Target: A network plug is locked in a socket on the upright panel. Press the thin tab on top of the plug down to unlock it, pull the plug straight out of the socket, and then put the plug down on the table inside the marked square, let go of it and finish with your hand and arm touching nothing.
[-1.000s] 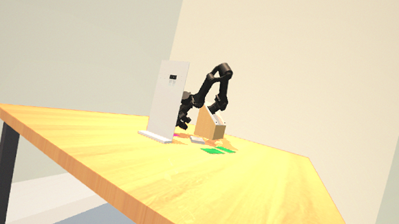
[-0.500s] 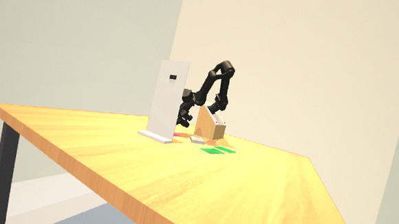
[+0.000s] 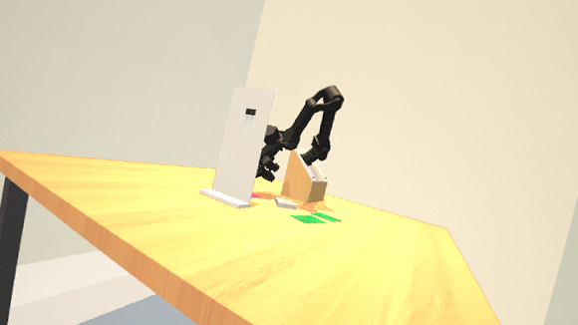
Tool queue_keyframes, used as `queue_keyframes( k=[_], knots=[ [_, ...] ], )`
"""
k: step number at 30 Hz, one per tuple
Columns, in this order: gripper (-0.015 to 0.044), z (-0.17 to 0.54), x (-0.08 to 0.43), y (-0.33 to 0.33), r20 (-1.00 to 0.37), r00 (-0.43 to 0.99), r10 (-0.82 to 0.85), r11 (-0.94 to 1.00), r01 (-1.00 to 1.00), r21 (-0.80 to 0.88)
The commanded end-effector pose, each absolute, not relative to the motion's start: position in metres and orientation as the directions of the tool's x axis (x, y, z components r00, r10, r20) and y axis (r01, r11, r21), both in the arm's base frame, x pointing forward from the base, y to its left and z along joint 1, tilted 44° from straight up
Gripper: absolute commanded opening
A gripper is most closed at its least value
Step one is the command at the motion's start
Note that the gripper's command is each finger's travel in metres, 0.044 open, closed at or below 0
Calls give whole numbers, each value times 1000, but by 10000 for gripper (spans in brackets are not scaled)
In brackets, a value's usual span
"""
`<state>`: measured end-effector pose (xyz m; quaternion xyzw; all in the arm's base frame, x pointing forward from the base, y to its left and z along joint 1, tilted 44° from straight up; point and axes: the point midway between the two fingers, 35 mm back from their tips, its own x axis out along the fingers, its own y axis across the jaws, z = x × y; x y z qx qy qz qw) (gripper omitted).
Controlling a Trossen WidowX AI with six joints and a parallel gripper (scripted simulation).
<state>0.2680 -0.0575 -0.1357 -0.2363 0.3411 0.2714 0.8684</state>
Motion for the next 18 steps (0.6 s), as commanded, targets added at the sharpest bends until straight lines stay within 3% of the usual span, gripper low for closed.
queue_keyframes(
  k=[1, 18],
  knots=[
    [156, -132, 269, -60, -718, 622, 312, 737, -636, -231],
    [156, -120, 267, -73, -720, 621, 311, 736, -637, -231]
  ],
)
